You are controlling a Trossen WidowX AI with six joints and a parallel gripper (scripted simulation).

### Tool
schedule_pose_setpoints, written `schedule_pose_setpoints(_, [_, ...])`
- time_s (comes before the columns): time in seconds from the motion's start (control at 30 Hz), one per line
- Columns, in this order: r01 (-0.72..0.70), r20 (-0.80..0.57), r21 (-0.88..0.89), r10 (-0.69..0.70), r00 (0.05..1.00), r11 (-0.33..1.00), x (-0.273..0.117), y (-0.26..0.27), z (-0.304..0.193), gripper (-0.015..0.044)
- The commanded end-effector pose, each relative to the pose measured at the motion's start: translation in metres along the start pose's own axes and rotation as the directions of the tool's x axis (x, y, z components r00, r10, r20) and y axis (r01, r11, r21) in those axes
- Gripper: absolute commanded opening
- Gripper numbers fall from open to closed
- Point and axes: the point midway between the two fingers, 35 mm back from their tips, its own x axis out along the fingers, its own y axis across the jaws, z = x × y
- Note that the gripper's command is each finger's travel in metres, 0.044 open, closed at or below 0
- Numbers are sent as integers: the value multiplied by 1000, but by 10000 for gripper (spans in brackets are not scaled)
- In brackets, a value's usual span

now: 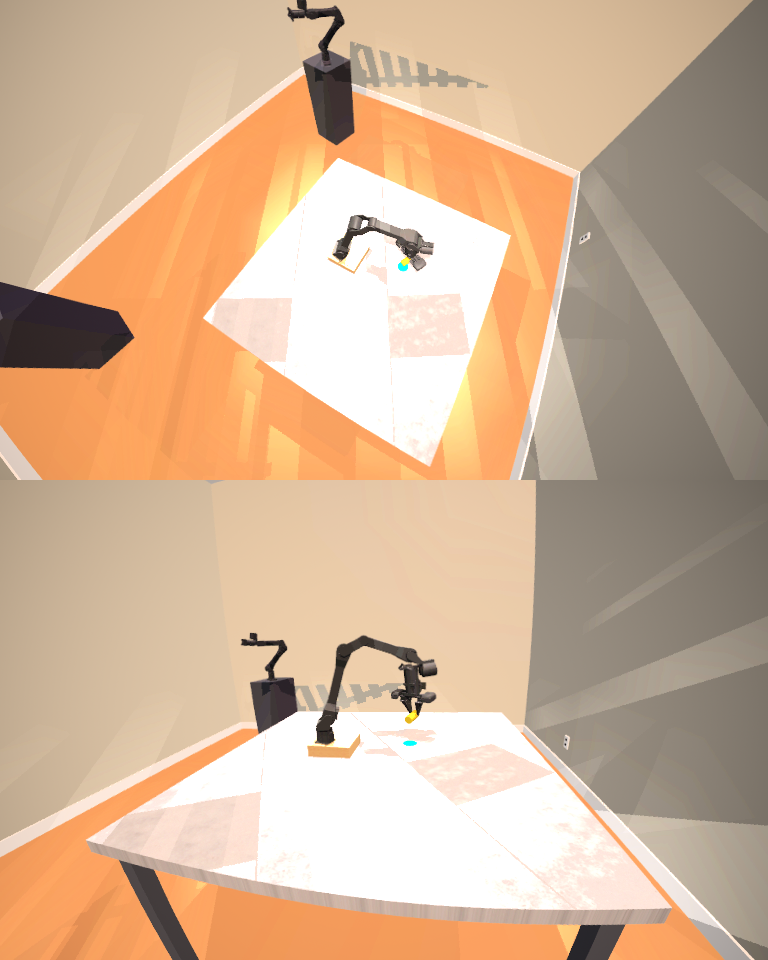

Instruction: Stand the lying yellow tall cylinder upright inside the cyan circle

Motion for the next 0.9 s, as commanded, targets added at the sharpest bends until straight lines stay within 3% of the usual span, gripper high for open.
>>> schedule_pose_setpoints(0.0, [3, 32, 17, -3, 999, 1000, 1, -2, 2, 105])
schedule_pose_setpoints(0.87, [-7, 216, 94, -14, 976, 996, 17, -17, 13, 105])
